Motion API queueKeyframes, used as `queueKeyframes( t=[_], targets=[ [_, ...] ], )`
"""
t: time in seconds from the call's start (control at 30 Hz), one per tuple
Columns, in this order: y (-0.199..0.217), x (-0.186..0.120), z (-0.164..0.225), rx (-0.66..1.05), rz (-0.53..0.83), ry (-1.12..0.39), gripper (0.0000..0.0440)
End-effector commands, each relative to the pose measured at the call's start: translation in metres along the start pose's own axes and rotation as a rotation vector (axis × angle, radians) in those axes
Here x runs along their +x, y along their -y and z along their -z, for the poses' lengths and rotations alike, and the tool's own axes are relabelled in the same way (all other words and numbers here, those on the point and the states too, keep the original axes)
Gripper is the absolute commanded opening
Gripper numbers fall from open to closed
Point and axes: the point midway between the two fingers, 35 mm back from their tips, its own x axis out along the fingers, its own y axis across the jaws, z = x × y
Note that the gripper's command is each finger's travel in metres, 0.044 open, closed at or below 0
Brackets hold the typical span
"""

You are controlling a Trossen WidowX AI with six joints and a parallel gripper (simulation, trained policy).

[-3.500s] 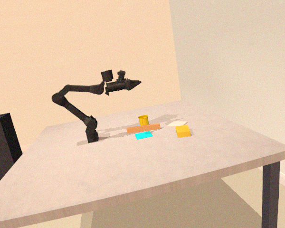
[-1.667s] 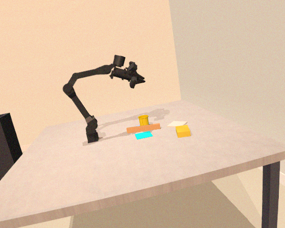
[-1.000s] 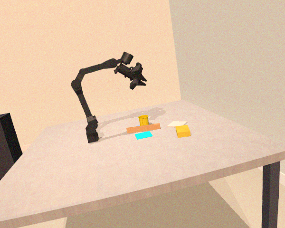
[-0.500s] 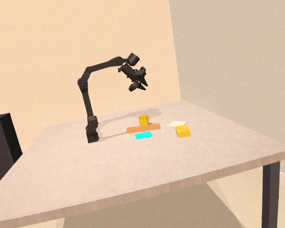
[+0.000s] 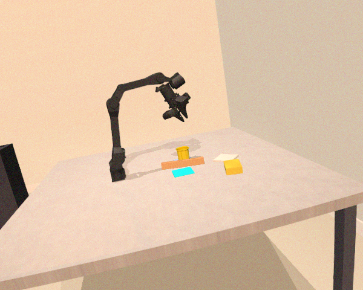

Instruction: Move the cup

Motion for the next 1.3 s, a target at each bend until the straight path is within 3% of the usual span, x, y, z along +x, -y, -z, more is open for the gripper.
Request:
queueKeyframes(
  t=[0.0,0.67,1.27],
  targets=[
    [0.006,0.011,0.003,0.023,0.068,-0.028,0.0136],
    [0.051,0.06,0.022,0.053,0.395,-0.139,0.0149],
    [0.084,0.104,0.039,0.091,0.555,-0.163,0.0181]
  ],
)
